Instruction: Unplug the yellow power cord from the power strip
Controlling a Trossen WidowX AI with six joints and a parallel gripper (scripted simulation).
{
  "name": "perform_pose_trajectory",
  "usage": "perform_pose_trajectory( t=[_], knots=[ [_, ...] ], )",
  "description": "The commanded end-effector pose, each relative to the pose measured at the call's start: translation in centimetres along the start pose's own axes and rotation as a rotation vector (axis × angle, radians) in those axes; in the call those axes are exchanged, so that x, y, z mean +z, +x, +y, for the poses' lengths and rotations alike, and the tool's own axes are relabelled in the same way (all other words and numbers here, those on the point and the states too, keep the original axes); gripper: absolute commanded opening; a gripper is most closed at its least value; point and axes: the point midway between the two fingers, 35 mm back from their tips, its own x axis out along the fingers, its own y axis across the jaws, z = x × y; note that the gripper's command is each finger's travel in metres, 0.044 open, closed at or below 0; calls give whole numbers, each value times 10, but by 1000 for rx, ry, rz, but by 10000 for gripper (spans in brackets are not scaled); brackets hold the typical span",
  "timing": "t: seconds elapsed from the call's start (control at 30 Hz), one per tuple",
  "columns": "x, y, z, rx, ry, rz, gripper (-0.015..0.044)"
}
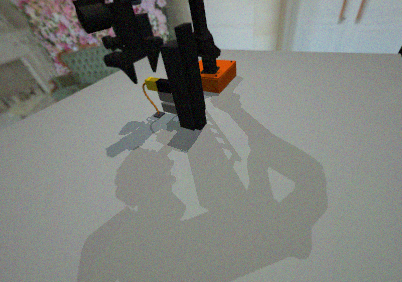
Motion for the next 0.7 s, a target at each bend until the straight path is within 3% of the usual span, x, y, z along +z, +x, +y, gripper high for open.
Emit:
perform_pose_trajectory(
  t=[0.0,0.67],
  knots=[
    [33,-7,0,3,4,-4,440],
    [42,-9,-1,3,4,-5,440]
  ],
)
